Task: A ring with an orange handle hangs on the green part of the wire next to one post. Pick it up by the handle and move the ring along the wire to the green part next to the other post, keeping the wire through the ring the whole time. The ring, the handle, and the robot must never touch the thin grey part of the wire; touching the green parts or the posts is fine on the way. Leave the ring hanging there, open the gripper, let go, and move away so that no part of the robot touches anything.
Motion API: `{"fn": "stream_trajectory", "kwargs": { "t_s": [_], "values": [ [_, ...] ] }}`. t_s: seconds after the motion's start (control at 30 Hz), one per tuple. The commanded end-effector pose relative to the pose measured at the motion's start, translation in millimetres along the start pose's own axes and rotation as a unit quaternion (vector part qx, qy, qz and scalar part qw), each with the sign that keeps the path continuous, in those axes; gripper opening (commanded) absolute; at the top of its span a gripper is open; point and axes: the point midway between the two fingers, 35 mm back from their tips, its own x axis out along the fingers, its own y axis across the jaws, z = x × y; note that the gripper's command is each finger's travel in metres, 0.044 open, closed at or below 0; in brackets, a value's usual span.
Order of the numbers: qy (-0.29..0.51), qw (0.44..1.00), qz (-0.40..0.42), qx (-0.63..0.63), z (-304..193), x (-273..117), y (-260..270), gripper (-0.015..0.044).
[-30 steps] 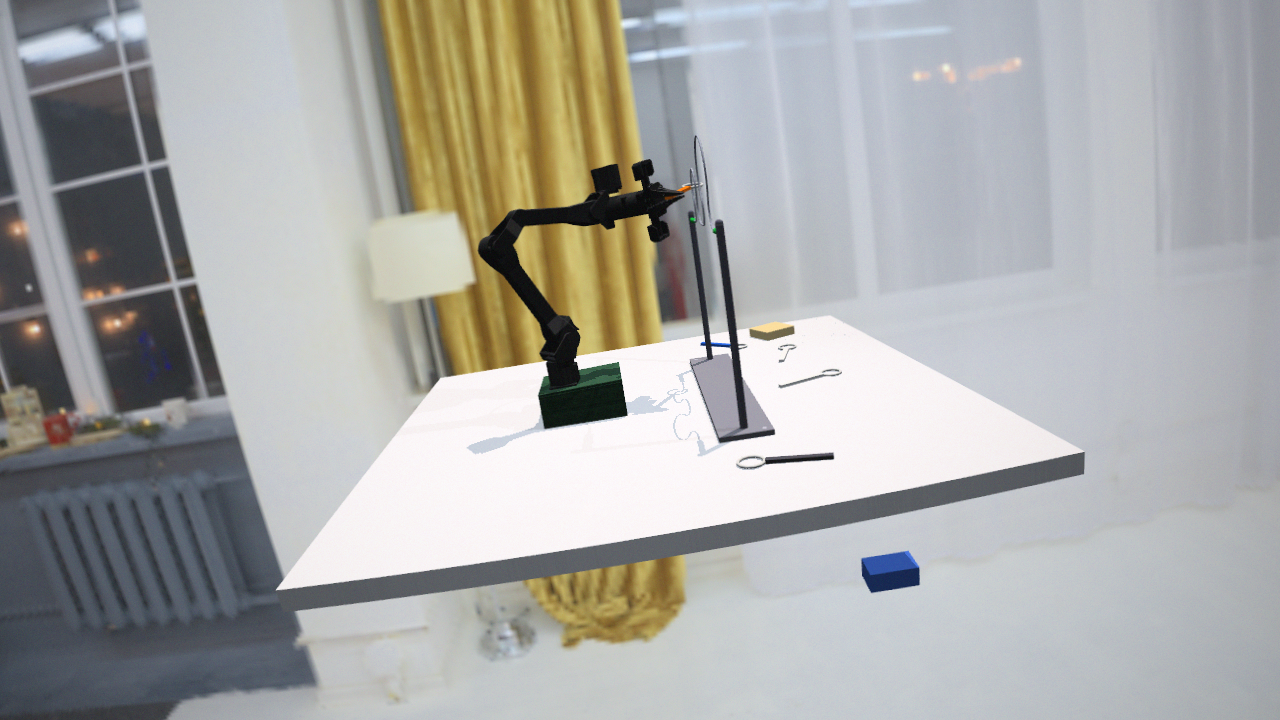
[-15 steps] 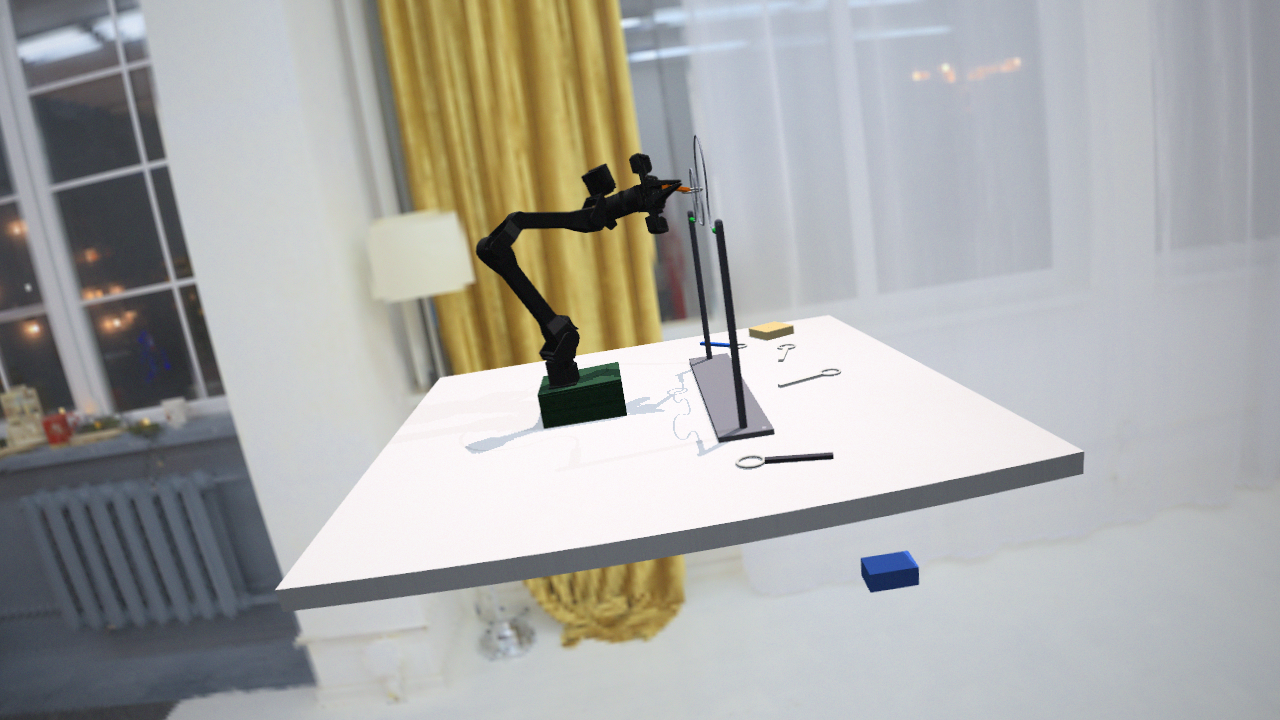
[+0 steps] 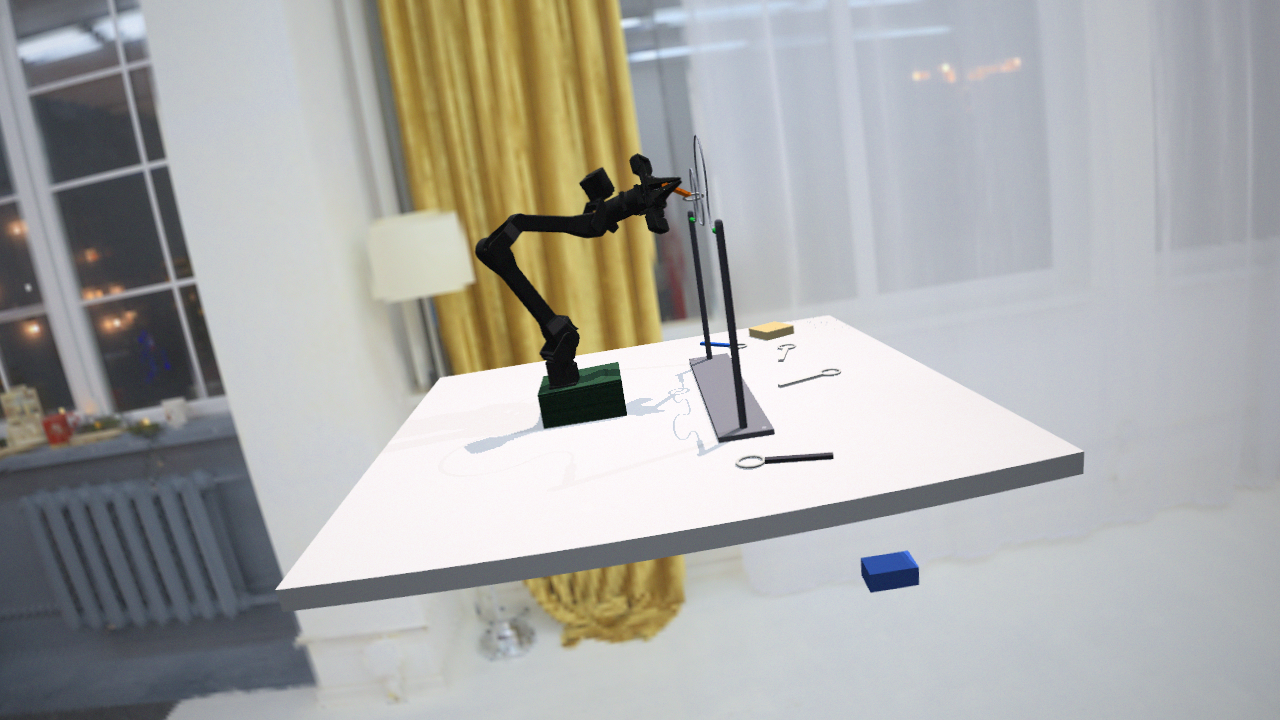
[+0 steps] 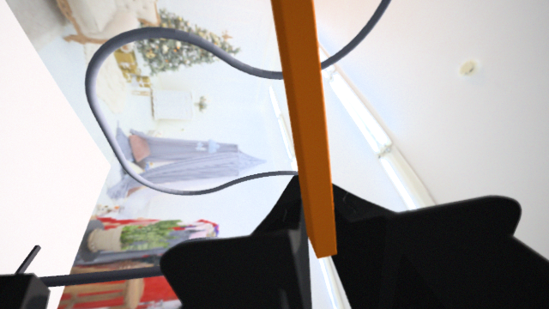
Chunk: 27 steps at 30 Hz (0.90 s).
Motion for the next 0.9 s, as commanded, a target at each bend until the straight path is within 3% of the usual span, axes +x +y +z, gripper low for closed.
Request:
{"fn": "stream_trajectory", "kwargs": {
  "t_s": [0.0, 0.87],
  "values": [
    [-0.001, 1.000, -0.001, 0.002, -0.9, -0.8, 4.3, -0.0150],
    [0.026, 0.974, 0.107, 0.200, 13.5, -18.0, 79.9, -0.0150]
  ]
}}
